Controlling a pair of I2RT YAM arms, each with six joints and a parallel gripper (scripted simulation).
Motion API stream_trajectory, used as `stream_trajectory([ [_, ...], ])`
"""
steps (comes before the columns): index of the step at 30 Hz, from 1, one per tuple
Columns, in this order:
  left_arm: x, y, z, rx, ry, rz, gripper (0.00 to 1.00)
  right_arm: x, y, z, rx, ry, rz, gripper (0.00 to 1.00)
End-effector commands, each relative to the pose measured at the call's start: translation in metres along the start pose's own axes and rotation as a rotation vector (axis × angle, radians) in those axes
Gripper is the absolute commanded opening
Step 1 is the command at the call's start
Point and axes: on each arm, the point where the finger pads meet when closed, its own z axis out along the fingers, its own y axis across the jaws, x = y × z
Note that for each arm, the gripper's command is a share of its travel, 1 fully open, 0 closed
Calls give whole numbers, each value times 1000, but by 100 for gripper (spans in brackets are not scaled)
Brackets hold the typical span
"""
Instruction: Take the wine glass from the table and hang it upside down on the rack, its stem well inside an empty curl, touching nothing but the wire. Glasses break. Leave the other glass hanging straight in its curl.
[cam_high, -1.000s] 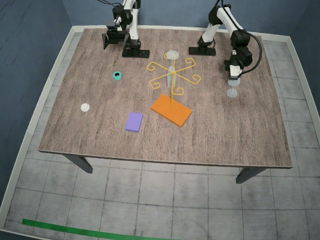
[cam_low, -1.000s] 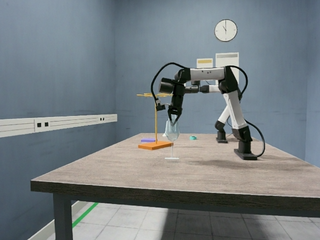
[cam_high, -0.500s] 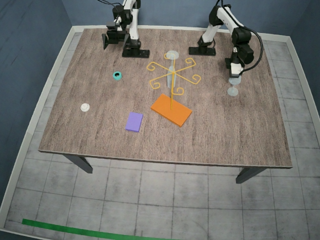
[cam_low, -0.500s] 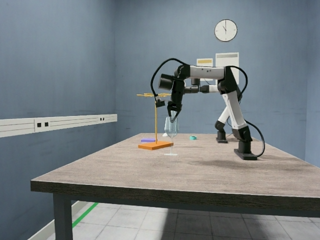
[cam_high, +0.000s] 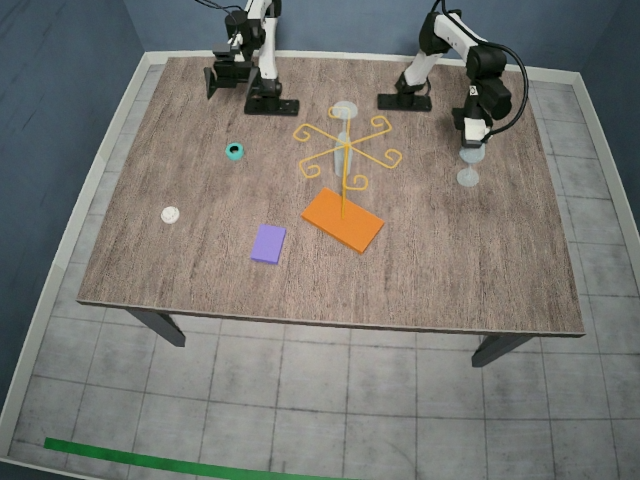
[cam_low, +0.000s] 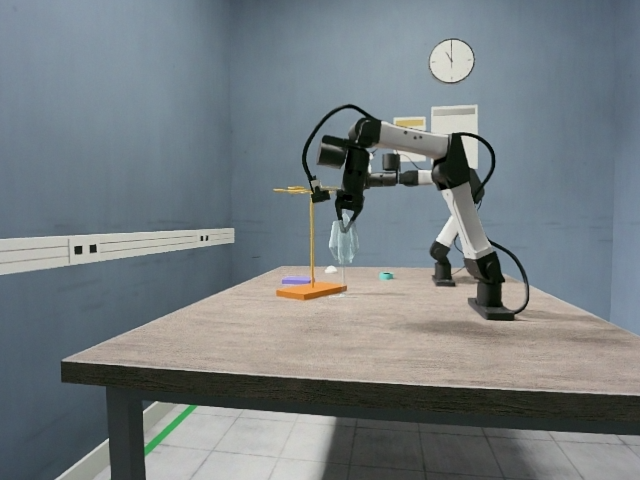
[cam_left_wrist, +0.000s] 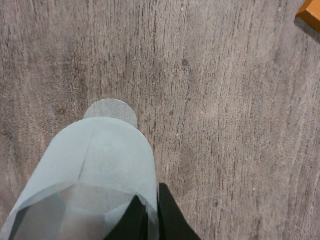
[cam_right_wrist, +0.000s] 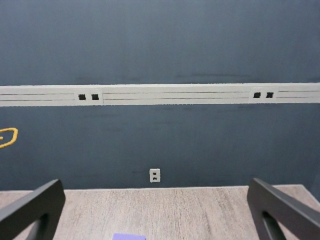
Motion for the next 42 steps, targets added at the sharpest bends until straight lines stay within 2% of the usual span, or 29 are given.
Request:
stream_trajectory([
  [1, -4, -1, -8, -8, -10, 6, 0, -6, 0, -1, -3, -6, -2, 100],
  [3, -3, 2, -9, -10, -12, -2, 0, -6, 0, -1, -3, -6, -2, 100],
  [5, -1, 2, -30, -28, -65, -6, 0, -6, 0, -1, -3, -6, -2, 100],
  [9, -2, 2, -30, -29, -70, -5, 0, -6, 0, -1, -3, -6, -2, 100],
  [10, -12, -6, -39, -19, -126, -6, 0, -6, 0, -1, -3, -6, -2, 100],
  [12, -10, -13, -37, 5, -137, -41, 0, -6, 0, -1, -3, -6, -2, 100],
  [21, -20, -45, -90, 110, -398, -207, 0, -6, 0, -1, -3, -6, -2, 100],
  [22, -19, -40, -75, 94, -352, -199, 0, -6, 0, -1, -3, -6, -2, 100],
  [23, -16, -44, -90, 94, -389, -190, 0, -6, 0, -1, -3, -6, -2, 100],
  [26, -16, -46, -94, 104, -404, -196, 0, -6, 0, -1, -3, -6, -2, 100],
  [27, -15, -52, -108, 120, -449, -208, 0, -6, 0, -1, -3, -6, -2, 100],
  [36, -7, -86, -159, 273, -656, -316, 0, -6, 0, -1, -3, -6, -2, 100],
  [42, 5, -105, -190, 366, -758, -349, 0, -6, 0, -1, -3, -6, -2, 100],
])
